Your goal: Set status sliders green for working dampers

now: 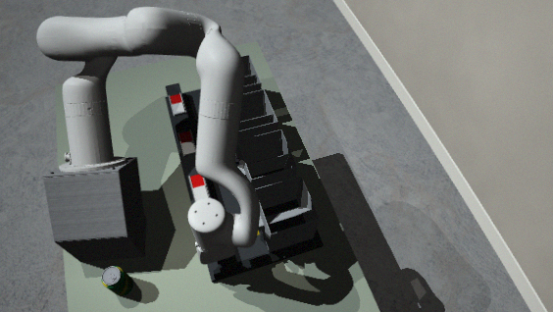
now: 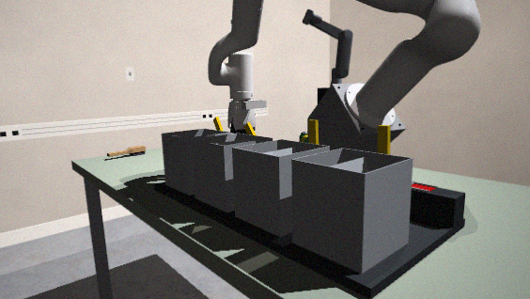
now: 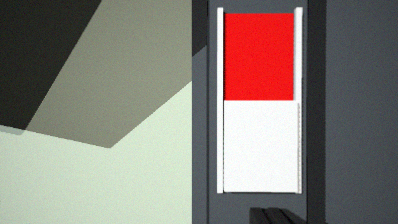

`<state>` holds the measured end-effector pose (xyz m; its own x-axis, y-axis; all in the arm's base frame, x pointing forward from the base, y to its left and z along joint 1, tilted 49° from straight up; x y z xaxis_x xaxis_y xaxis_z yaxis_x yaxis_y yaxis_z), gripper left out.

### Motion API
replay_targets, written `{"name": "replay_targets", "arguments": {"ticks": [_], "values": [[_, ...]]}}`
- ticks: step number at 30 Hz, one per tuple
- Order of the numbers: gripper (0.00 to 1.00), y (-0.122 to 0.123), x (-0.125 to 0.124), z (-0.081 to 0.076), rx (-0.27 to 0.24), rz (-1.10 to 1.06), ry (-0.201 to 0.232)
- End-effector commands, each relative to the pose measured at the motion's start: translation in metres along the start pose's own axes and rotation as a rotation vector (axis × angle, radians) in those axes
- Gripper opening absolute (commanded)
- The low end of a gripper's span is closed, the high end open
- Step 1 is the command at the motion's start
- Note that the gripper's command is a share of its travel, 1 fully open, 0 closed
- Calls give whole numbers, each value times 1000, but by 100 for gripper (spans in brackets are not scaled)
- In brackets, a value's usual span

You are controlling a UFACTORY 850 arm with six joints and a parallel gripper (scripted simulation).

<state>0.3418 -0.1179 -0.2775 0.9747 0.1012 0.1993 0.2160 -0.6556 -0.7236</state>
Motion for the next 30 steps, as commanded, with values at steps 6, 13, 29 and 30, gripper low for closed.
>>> {"name": "replay_targets", "arguments": {"ticks": [6,13,29,30], "values": [[0,1,1,1,-2,-1,1],[0,1,1,5,-2,-1,1],[0,1,1,10,-2,-1,1],[0,1,1,10,-2,-1,1]]}}
Point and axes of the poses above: the point where the finger pads meet when closed, its own z axis out along the fingers, its own x axis across the jaws, y = z × x, the point moved 1 cm from there along -z, back along the fingers, and after that the axes turned 3 degrees about -z, right-handed, at the moved point
